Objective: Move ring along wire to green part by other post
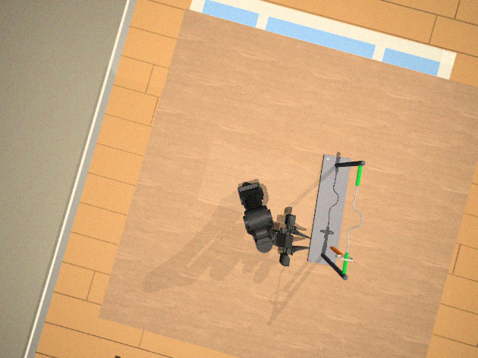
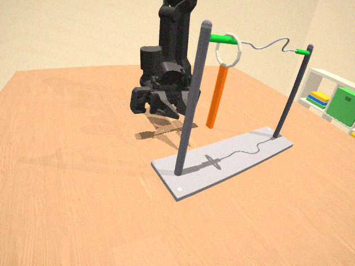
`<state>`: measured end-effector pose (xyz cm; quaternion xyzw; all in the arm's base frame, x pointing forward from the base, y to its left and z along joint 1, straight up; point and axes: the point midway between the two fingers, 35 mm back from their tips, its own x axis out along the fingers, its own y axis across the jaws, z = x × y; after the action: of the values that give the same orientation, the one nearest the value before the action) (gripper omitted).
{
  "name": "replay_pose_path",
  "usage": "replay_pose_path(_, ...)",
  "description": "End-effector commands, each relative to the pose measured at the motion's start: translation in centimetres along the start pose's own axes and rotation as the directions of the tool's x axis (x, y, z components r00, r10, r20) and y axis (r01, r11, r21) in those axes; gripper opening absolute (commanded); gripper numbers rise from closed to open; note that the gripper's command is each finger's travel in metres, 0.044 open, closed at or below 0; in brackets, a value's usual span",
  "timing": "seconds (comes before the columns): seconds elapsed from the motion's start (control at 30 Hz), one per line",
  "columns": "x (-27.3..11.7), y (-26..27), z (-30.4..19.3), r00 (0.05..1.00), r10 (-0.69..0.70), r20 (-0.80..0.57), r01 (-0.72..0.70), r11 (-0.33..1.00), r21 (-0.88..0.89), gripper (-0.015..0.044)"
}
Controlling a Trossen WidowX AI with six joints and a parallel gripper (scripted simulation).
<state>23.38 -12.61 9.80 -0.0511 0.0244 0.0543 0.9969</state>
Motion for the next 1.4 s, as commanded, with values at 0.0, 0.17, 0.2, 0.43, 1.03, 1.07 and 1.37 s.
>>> replay_pose_path(0.0,1.7,-0.4,1.9,1.0,-0.002,0.029,0.001,0.999,0.043,0.016)
replay_pose_path(0.17,3.2,-0.3,3.9,0.998,-0.001,0.063,-0.005,0.996,0.087,0.016)
replay_pose_path(0.2,3.2,-0.3,3.9,0.998,-0.001,0.063,-0.005,0.996,0.087,0.016)
replay_pose_path(0.43,3.6,-0.4,3.9,0.998,-0.001,0.063,-0.005,0.996,0.087,0.016)
replay_pose_path(1.03,6.2,-0.7,4.1,0.998,-0.001,0.065,-0.004,0.996,0.087,0.016)
replay_pose_path(1.07,6.4,-0.7,4.2,0.998,-0.001,0.065,-0.004,0.996,0.087,0.016)
replay_pose_path(1.37,7.8,-0.7,4.3,0.998,-0.001,0.066,-0.004,0.996,0.087,0.016)
